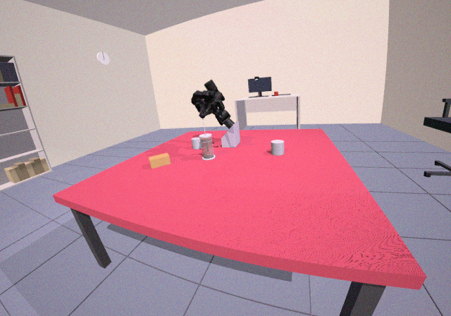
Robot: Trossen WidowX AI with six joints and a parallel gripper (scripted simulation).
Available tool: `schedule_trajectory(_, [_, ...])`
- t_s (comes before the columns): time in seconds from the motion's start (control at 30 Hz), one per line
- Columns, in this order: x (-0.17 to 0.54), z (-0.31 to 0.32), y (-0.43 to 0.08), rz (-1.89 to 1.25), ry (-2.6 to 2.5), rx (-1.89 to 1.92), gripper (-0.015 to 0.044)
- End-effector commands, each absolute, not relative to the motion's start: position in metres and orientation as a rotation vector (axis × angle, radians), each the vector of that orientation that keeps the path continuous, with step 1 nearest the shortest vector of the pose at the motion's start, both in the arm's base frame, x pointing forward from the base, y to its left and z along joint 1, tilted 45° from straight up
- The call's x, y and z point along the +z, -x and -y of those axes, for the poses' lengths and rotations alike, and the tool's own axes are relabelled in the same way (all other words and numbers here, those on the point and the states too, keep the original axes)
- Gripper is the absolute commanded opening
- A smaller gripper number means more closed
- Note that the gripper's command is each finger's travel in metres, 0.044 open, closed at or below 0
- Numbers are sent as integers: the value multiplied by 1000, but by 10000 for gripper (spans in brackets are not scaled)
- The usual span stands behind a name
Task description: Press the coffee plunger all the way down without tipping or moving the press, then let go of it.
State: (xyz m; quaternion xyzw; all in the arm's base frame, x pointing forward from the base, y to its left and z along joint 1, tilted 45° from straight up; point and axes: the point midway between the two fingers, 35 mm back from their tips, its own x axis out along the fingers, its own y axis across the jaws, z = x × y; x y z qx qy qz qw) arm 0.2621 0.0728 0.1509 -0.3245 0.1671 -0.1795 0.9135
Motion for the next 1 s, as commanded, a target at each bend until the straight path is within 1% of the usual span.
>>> schedule_trajectory(0.0, [136,-66,-263,-371,686,-365,120])
schedule_trajectory(0.97, [99,-37,-275,-371,685,-362,120])
